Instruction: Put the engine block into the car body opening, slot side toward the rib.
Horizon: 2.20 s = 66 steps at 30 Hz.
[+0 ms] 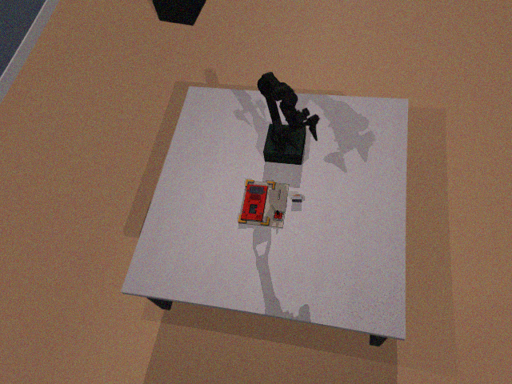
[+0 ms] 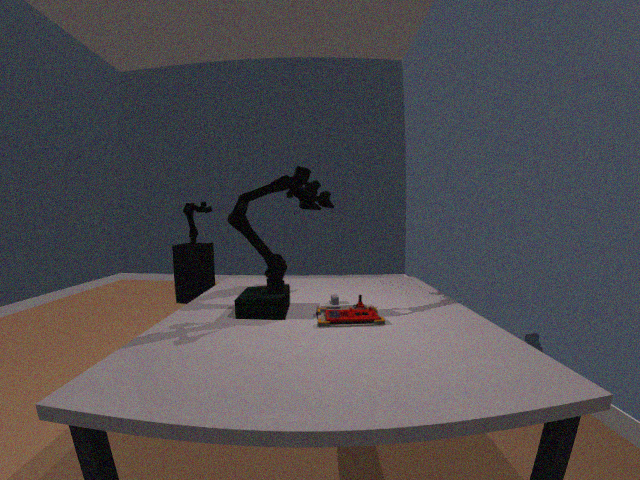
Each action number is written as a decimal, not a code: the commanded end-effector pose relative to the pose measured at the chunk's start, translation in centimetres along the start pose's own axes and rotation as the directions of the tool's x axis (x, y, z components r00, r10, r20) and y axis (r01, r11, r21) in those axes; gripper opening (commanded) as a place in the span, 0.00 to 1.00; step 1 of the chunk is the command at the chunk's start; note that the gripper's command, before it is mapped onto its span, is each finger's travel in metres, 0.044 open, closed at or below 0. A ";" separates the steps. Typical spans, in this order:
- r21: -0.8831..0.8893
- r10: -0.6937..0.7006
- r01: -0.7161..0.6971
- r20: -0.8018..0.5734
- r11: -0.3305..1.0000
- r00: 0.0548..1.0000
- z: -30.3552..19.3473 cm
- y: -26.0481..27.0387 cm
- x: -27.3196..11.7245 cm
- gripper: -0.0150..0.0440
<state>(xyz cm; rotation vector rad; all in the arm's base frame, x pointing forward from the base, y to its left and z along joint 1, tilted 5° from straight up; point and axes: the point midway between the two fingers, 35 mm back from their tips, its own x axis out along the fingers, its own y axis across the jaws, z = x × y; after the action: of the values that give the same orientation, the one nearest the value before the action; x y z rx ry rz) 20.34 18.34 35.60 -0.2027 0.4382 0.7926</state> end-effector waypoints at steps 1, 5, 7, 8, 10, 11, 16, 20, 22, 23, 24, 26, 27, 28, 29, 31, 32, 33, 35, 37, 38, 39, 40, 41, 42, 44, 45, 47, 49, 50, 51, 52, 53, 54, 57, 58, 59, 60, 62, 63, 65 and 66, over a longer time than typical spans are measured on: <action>0.077 -0.012 0.024 -0.152 0.997 0.988 -2.9 -0.8 3.9 1.00; 0.135 -0.016 0.054 -0.270 0.989 0.963 -5.5 -1.5 6.8 1.00; 0.161 -0.016 0.073 -0.328 0.984 0.944 -6.9 -1.8 8.1 1.00; 0.173 -0.016 0.084 -0.357 0.981 0.934 -7.6 -1.9 8.7 1.00; 0.197 -0.016 0.106 -0.413 0.975 0.910 -9.1 -2.2 9.8 1.00; 0.207 -0.017 0.120 -0.441 0.971 0.897 -9.9 -2.4 10.4 1.00; 0.249 -0.016 0.192 -0.573 0.949 0.819 -14.0 -3.2 12.5 1.00; 0.271 -0.009 0.255 -0.669 0.928 0.743 -17.4 -3.8 13.8 1.00; 0.277 -0.004 0.288 -0.713 0.917 0.701 -19.2 -4.1 14.3 1.00; 0.280 -0.001 0.304 -0.735 0.911 0.679 -20.1 -4.2 14.5 1.00; 0.281 0.002 0.321 -0.755 0.904 0.656 -20.9 -4.3 14.6 1.00; 0.282 0.010 0.354 -0.794 0.891 0.608 -22.7 -4.5 14.9 1.00; 0.282 0.014 0.371 -0.812 0.885 0.584 -23.6 -4.6 15.0 1.00; 0.281 0.018 0.388 -0.829 0.878 0.558 -24.5 -4.7 15.0 1.00; 0.278 0.023 0.404 -0.846 0.871 0.533 -25.3 -4.7 15.1 1.00; 0.272 0.034 0.436 -0.876 0.857 0.481 -27.0 -4.8 15.1 1.00; 0.268 0.040 0.453 -0.890 0.850 0.453 -27.8 -4.8 15.2 1.00; 0.264 0.044 0.466 -0.901 0.845 0.431 -28.5 -4.8 15.2 1.00; 0.260 0.048 0.476 -0.910 0.840 0.412 -29.1 -4.7 15.2 1.00; 0.260 0.048 0.476 -0.910 0.840 0.412 -29.1 -4.7 15.2 1.00; 0.260 0.048 0.476 -0.910 0.840 0.412 -29.1 -4.7 15.2 1.00; 0.260 0.048 0.476 -0.910 0.840 0.412 -29.1 -4.7 15.2 1.00; 0.260 0.048 0.476 -0.910 0.840 0.412 -29.1 -4.7 15.2 1.00; 0.260 0.048 0.476 -0.910 0.840 0.412 -29.0 -4.7 15.3 1.00; 0.261 0.048 0.476 -0.910 0.840 0.413 -29.0 -4.6 15.4 1.00; 0.261 0.048 0.476 -0.910 0.840 0.413 -30.0 -4.6 15.9 1.00; 0.261 0.048 0.476 -0.910 0.840 0.412 -31.1 -4.5 16.4 1.00; 0.261 0.048 0.476 -0.910 0.840 0.412 -32.2 -4.4 16.8 1.00; 0.261 0.048 0.476 -0.910 0.840 0.412 -32.2 -4.4 16.8 1.00; 0.261 0.048 0.476 -0.910 0.840 0.412 -32.2 -4.4 16.8 1.00; 0.261 0.048 0.476 -0.910 0.840 0.412 -32.2 -4.4 16.8 1.00; 0.261 0.048 0.476 -0.910 0.840 0.412 -32.3 -4.4 16.9 1.00; 0.261 0.048 0.476 -0.910 0.840 0.412 -32.6 -4.4 17.0 1.00; 0.261 0.048 0.476 -0.910 0.840 0.412 -33.1 -4.3 17.3 1.00; 0.261 0.049 0.476 -0.910 0.840 0.412 -33.5 -4.3 17.5 1.00; 0.261 0.049 0.476 -0.910 0.840 0.412 -33.5 -4.3 17.5 1.00; 0.261 0.049 0.476 -0.910 0.840 0.412 -33.5 -4.3 17.5 1.00; 0.261 0.049 0.476 -0.910 0.840 0.412 -33.5 -4.3 17.5 1.00; 0.261 0.049 0.476 -0.910 0.840 0.412 -33.7 -4.2 17.6 1.00; 0.261 0.049 0.476 -0.910 0.840 0.412 -33.8 -4.2 17.7 1.00; 0.261 0.049 0.476 -0.910 0.840 0.412 -34.1 -4.2 17.9 1.00; 0.261 0.049 0.476 -0.910 0.840 0.412 -34.3 -4.2 18.0 1.00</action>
<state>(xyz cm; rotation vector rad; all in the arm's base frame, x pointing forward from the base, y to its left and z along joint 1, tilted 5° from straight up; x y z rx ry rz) 24.34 15.59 -2.25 -0.1867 1.6112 0.1953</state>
